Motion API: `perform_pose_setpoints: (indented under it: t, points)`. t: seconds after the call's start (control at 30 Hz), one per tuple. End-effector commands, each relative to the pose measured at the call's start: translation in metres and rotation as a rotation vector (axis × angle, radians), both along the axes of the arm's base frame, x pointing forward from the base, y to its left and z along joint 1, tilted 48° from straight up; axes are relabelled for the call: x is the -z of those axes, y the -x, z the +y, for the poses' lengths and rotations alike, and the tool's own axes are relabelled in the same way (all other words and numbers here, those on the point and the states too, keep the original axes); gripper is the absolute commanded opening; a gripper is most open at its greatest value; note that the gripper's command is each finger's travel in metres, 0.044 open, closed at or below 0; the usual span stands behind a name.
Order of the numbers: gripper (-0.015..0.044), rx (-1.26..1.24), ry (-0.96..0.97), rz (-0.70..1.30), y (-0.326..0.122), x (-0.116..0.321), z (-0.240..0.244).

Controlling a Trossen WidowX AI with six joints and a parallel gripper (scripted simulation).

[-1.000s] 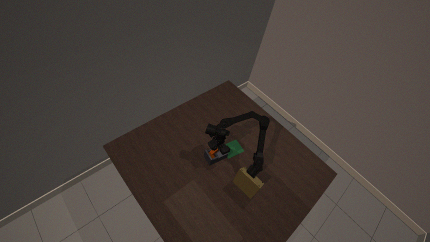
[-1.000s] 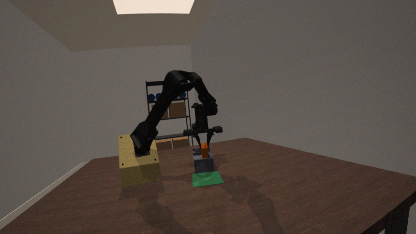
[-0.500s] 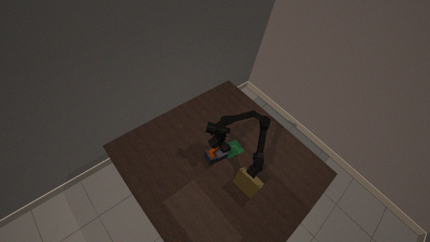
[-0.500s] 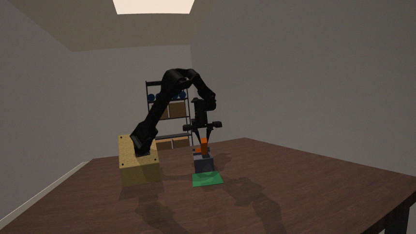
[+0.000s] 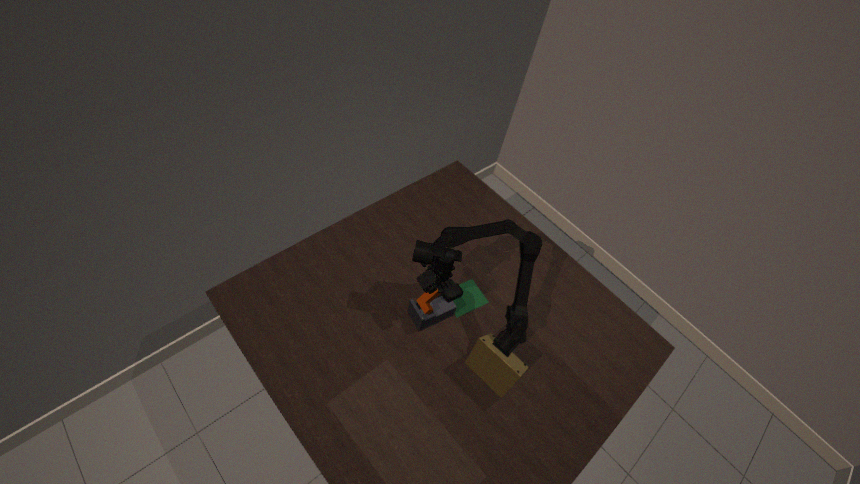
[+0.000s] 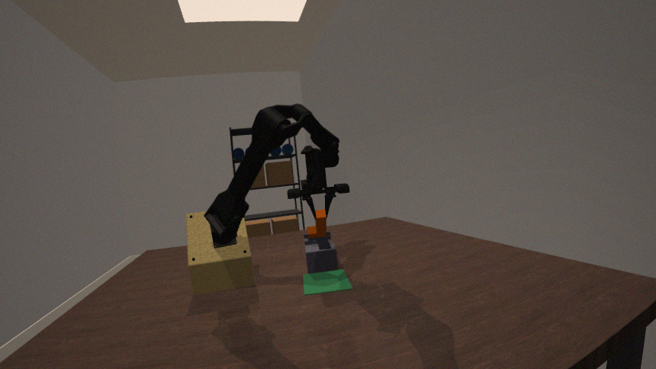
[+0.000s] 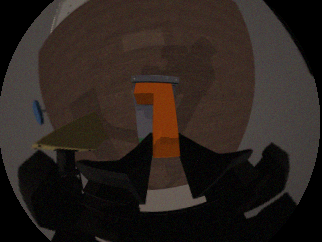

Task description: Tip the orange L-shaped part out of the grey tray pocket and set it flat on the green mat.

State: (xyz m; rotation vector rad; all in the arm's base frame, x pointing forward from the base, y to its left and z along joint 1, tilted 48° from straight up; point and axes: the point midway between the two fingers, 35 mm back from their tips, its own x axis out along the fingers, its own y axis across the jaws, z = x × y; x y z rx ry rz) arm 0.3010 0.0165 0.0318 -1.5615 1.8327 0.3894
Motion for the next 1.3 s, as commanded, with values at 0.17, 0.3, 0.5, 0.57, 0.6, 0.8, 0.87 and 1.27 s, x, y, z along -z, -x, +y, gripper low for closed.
perform_pose_setpoints:
  t: [0.17,0.3,0.5,0.57,0.6,0.8,0.87,1.27]
  points:
    - [0.0000,0.002,-0.006,-0.009,-0.002,-0.005,0.005]
    - [0.0000,0.002,-0.006,-0.009,-0.001,-0.008,0.005]
    - [0.0000,0.002,-0.005,-0.009,0.007,-0.019,-0.009]
    - [0.0000,0.002,-0.005,-0.008,0.010,-0.025,-0.015]
    - [0.0000,0.002,-0.005,-0.008,0.012,-0.028,-0.018]
    - [0.0000,0.002,-0.003,-0.007,0.021,-0.045,-0.034]
    - [0.0000,0.002,-0.003,-0.007,0.024,-0.051,-0.039]
    - [0.0000,0.002,-0.001,-0.005,0.043,-0.087,-0.070]
